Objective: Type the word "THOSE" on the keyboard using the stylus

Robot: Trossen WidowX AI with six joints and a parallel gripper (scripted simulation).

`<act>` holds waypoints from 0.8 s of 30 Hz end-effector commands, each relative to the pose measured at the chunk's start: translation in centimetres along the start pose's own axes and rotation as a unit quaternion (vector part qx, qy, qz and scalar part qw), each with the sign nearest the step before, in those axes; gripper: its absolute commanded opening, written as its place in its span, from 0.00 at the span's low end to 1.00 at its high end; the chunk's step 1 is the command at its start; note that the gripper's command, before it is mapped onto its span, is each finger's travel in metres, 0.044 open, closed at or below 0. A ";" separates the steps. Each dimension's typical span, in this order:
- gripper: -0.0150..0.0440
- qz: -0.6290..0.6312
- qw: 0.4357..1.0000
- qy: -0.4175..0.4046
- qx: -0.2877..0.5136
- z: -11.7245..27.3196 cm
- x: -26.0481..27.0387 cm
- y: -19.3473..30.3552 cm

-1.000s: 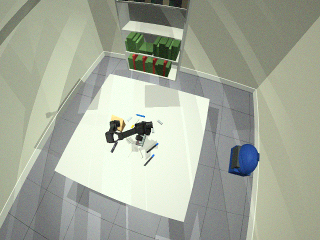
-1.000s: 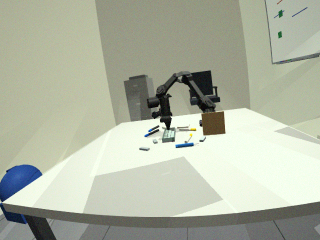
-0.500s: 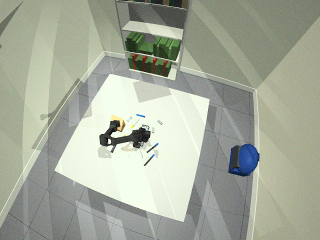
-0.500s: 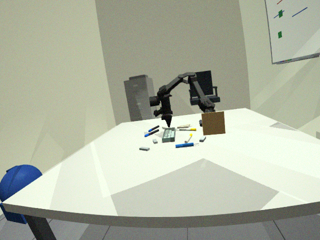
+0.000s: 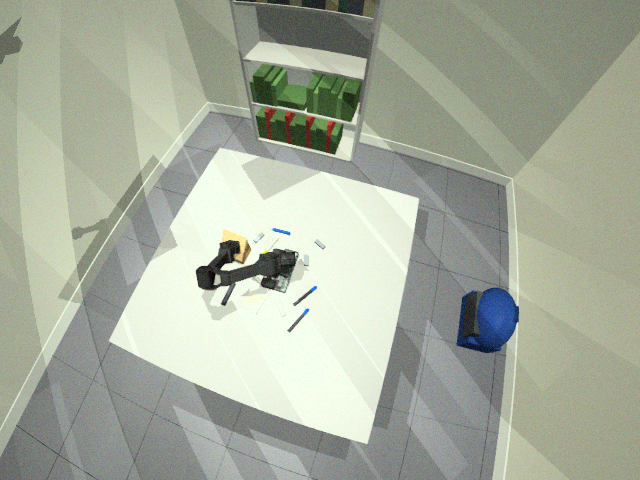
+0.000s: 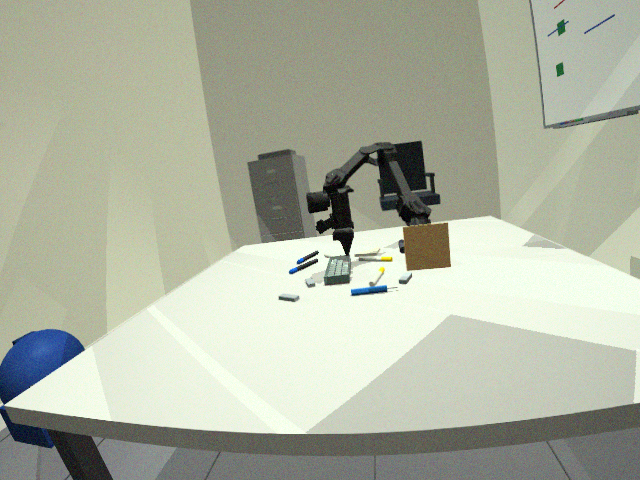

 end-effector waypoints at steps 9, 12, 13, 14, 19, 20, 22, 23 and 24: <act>0.25 -0.002 1.000 -0.005 0.001 0.1 5.0 0.7; 0.25 -0.003 1.000 -0.003 0.001 0.0 8.1 1.5; 0.25 -0.003 1.000 -0.003 0.001 0.0 8.4 1.6; 0.25 -0.003 1.000 -0.003 0.001 0.0 8.4 1.6; 0.25 -0.003 1.000 -0.003 0.001 0.0 8.4 1.6; 0.25 -0.003 1.000 -0.003 0.001 0.0 8.4 1.6; 0.25 -0.003 1.000 -0.003 0.001 0.0 8.4 1.6; 0.25 -0.003 1.000 -0.003 0.001 0.0 8.4 1.6; 0.25 -0.003 1.000 -0.003 0.001 0.0 8.4 1.6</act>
Point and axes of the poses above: the point midway between the two fingers, 35 mm back from their tips, its own z axis back along the fingers, its own x axis across the jaws, y = z × x, the point moved 7 cm from there along z, back along the fingers, and after that the axes turned 9 degrees about -z, right-handed, at the moved point
